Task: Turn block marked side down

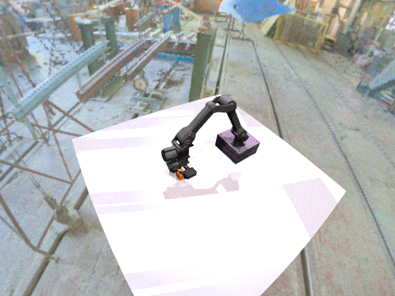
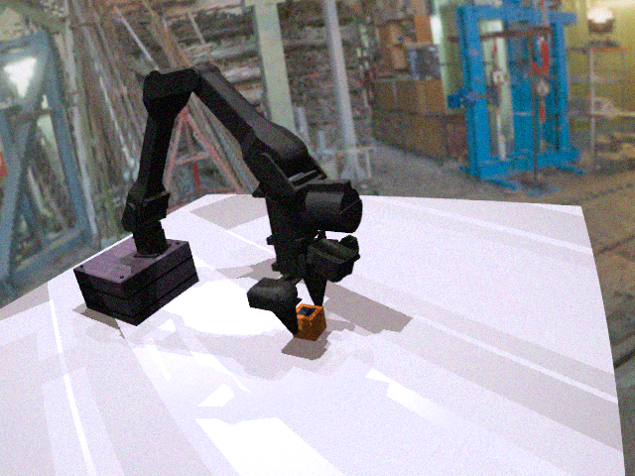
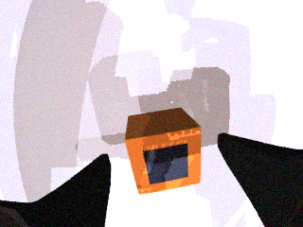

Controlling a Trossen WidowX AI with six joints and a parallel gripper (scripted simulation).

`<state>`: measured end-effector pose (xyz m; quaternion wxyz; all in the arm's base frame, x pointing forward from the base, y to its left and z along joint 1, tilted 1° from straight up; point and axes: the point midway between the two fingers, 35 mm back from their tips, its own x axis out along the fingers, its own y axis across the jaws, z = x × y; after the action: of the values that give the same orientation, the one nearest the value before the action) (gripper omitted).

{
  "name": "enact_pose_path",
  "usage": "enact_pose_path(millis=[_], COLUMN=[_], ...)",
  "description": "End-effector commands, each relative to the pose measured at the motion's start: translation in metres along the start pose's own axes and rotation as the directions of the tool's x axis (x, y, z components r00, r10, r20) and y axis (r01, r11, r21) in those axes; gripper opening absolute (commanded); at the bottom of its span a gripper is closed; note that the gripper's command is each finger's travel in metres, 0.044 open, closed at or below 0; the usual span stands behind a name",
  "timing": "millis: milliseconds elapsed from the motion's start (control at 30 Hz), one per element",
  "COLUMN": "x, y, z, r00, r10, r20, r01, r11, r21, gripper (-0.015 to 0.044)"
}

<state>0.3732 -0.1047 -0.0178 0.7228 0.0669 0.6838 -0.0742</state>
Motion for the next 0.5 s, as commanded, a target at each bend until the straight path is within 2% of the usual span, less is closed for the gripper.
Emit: enact_pose_path(millis=[0, 133, 467], x=[0.0019, 0.0019, 0.0019], y=[0.0011, 0.0011, 0.0011], z=[-0.0014, -0.0014, -0.0014], r00=[1.000, 1.000, 1.000], r10=[0.006, 0.006, 0.006], r20=[-0.003, -0.003, -0.003], r01=[-0.006, -0.006, -0.006], r11=[1.000, 1.000, 1.000], r21=[-0.003, -0.003, -0.003], gripper=[0.0282, 0.0177, 0.0111])
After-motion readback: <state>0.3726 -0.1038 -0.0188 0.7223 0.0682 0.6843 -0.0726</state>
